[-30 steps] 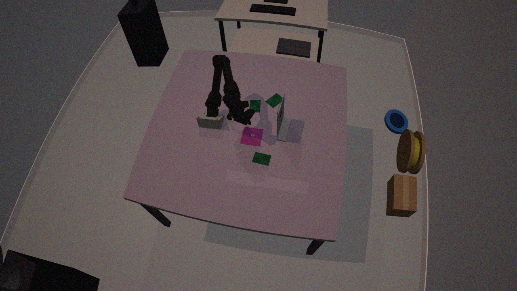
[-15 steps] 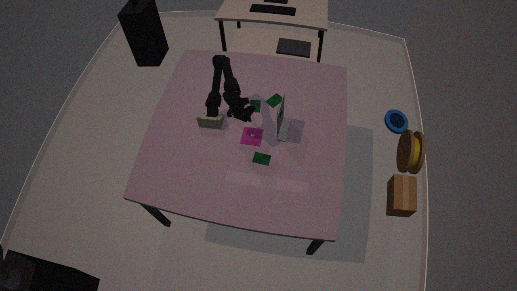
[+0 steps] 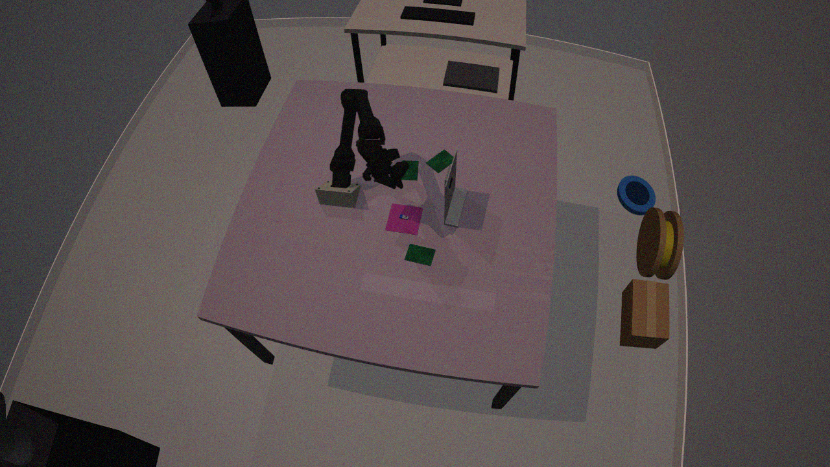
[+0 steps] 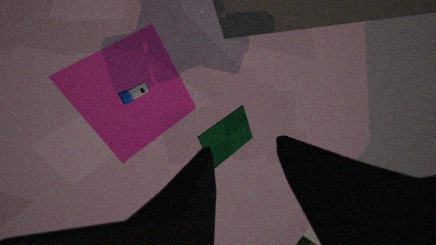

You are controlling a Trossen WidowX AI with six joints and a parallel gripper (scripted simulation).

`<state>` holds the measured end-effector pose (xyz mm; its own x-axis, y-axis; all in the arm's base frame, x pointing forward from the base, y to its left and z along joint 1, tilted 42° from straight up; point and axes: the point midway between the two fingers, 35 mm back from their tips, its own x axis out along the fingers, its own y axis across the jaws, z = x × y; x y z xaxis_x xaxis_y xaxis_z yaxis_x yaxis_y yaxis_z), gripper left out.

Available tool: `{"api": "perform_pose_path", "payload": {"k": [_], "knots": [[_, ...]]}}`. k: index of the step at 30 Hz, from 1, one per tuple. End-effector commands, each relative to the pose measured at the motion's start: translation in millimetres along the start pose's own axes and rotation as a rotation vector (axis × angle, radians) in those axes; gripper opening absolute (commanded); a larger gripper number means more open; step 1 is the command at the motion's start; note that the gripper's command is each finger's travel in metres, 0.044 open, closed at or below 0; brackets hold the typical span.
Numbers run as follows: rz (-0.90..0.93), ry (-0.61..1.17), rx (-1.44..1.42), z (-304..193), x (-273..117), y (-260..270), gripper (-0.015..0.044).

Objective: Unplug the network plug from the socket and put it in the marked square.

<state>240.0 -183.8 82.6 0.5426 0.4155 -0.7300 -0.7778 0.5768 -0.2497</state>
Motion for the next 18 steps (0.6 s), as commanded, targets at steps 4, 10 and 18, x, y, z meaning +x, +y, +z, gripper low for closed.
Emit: {"api": "perform_pose_path", "payload": {"k": [4, 10, 18], "knots": [[-0.005, 0.004, -0.007, 0.2, -21.1, -11.5, 0.0156], [-0.005, 0.003, -0.007, 0.8, -27.5, -14.4, 0.0182], [-0.005, 0.003, -0.007, 0.8, -27.5, -14.4, 0.0392]]}}
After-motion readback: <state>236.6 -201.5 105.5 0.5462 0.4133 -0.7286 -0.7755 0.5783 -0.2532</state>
